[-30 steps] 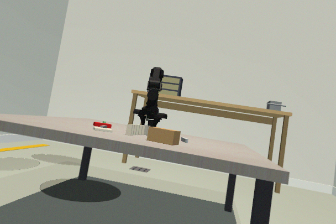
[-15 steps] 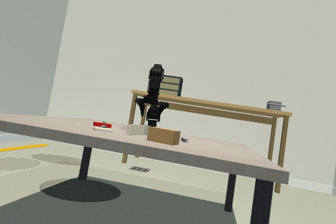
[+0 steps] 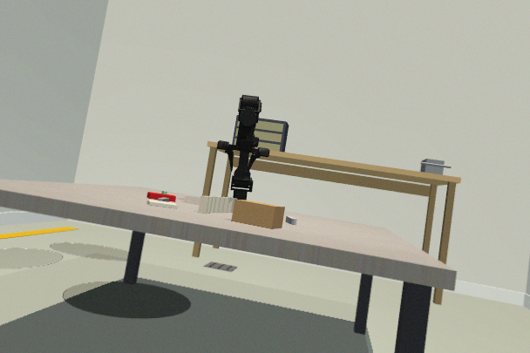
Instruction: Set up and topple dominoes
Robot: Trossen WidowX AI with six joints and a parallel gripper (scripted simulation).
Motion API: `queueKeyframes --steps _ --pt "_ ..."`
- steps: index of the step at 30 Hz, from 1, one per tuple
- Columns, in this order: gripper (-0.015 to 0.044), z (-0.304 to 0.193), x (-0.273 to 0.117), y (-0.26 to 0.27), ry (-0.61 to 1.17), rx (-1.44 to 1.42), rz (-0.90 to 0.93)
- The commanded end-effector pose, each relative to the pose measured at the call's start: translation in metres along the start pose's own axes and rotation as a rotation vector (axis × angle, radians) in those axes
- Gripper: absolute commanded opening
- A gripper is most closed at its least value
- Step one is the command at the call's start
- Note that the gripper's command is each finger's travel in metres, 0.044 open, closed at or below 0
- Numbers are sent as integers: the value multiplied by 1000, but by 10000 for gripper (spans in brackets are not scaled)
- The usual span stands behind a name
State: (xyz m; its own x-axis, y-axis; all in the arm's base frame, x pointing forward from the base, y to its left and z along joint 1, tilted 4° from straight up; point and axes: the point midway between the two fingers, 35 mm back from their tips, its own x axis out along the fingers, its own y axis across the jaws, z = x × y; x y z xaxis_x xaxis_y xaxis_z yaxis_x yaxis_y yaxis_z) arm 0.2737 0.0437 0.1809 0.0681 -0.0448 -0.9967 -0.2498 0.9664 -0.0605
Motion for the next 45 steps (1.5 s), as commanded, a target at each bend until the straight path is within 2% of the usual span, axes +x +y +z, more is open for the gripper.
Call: queueKeyframes --steps 1,8,10,45 --pt "177 -9 15 4 -3 -383 0" --pt "0 -26 42 11 -3 -1057 2" --pt "0 -27 45 12 -4 -1120 2" --pt "0 -27 45 12 -4 -1120 2"
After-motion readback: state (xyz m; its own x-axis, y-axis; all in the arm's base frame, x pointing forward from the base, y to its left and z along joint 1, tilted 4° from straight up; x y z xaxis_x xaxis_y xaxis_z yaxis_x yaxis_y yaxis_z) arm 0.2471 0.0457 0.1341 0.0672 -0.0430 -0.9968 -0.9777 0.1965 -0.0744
